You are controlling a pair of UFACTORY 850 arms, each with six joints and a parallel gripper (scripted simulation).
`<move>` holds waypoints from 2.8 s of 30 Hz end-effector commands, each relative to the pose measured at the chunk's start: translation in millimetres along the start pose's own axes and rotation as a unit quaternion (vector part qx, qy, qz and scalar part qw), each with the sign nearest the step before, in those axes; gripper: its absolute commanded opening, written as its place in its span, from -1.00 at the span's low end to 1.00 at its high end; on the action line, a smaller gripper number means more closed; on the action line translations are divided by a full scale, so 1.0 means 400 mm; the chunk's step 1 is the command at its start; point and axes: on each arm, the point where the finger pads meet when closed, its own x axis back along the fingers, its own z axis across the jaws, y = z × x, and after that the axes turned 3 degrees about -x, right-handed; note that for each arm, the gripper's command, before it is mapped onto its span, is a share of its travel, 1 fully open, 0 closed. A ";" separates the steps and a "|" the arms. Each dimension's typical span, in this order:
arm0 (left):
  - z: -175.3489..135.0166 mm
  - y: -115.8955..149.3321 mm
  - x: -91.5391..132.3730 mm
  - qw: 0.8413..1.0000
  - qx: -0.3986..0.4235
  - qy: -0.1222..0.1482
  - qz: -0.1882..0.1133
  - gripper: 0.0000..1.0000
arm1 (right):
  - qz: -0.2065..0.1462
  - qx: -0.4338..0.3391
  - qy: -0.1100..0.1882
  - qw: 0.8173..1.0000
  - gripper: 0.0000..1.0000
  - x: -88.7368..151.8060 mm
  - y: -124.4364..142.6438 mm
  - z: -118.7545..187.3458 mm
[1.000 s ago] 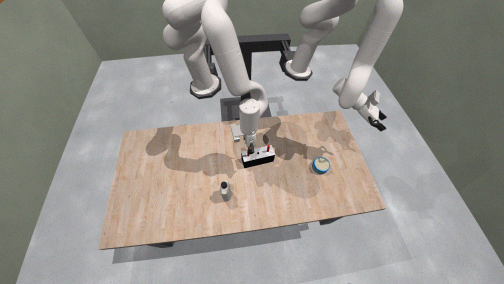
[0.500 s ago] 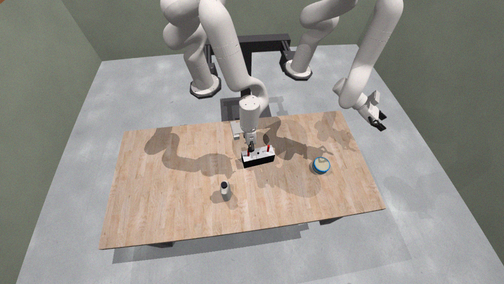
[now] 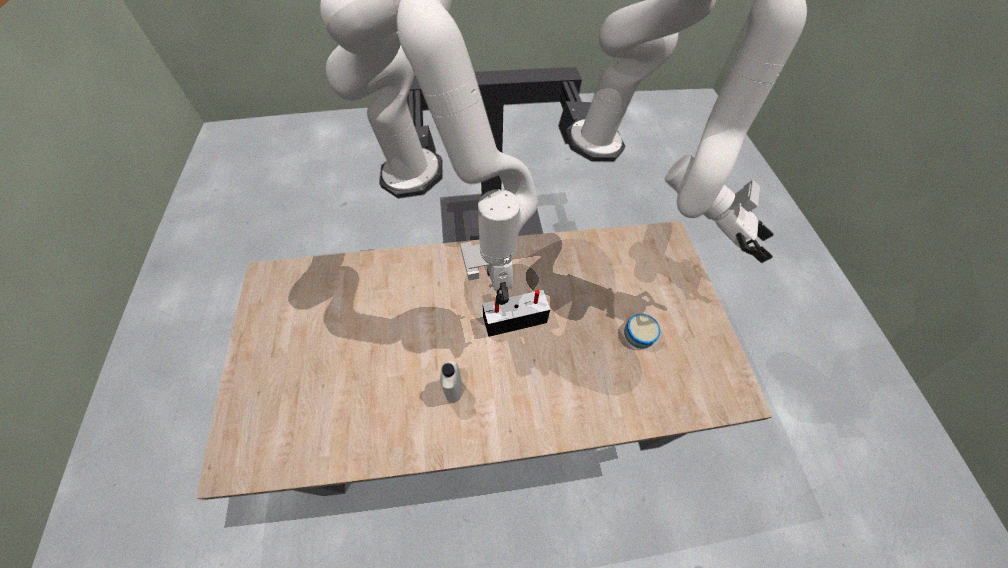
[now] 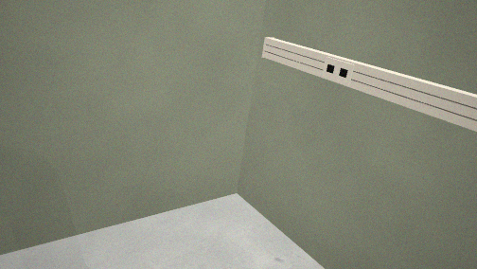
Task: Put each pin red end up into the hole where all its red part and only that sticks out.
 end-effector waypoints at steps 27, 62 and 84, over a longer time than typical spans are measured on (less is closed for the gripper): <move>0.001 -0.003 0.000 1.000 0.001 0.000 0.001 1.00 | 0.000 0.000 -0.001 1.000 1.00 0.002 0.001 -0.002; 0.001 -0.003 0.000 1.000 0.001 0.000 0.001 1.00 | 0.000 0.000 0.000 1.000 1.00 0.205 0.079 0.193; 0.001 -0.003 0.000 1.000 0.001 0.000 0.001 1.00 | 0.000 0.000 0.000 1.000 1.00 0.176 0.146 0.357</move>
